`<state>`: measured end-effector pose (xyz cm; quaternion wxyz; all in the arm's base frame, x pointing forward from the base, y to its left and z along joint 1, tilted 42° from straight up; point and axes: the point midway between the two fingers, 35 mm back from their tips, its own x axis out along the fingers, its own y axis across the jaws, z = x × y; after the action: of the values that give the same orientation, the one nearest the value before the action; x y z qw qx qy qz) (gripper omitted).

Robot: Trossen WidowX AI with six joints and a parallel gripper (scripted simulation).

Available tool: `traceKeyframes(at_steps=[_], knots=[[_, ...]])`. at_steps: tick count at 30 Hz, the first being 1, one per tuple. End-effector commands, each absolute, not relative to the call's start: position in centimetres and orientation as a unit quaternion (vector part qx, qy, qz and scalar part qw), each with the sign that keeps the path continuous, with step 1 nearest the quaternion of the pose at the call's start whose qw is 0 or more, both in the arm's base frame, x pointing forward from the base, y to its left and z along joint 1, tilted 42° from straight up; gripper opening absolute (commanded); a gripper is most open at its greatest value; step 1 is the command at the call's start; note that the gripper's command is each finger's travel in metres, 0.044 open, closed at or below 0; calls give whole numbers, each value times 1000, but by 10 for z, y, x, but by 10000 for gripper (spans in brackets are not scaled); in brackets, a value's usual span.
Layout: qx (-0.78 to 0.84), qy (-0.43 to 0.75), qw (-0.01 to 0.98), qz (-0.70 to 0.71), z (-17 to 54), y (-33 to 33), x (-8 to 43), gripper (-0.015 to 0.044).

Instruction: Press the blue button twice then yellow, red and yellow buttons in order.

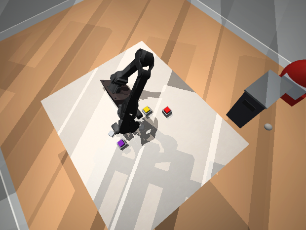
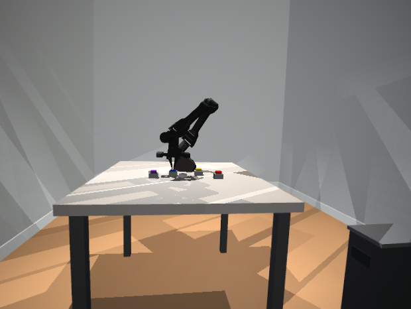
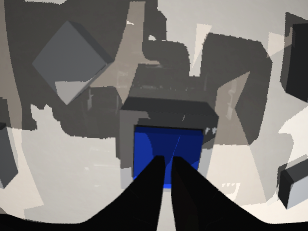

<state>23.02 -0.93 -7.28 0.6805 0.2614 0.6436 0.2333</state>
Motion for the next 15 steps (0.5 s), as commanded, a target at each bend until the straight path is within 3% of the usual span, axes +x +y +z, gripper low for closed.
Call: traceKeyframes(at_steps=[1, 15], knots=[[264, 643, 680, 233, -73, -9, 230, 20], [264, 643, 680, 232, -48, -31, 228, 20]])
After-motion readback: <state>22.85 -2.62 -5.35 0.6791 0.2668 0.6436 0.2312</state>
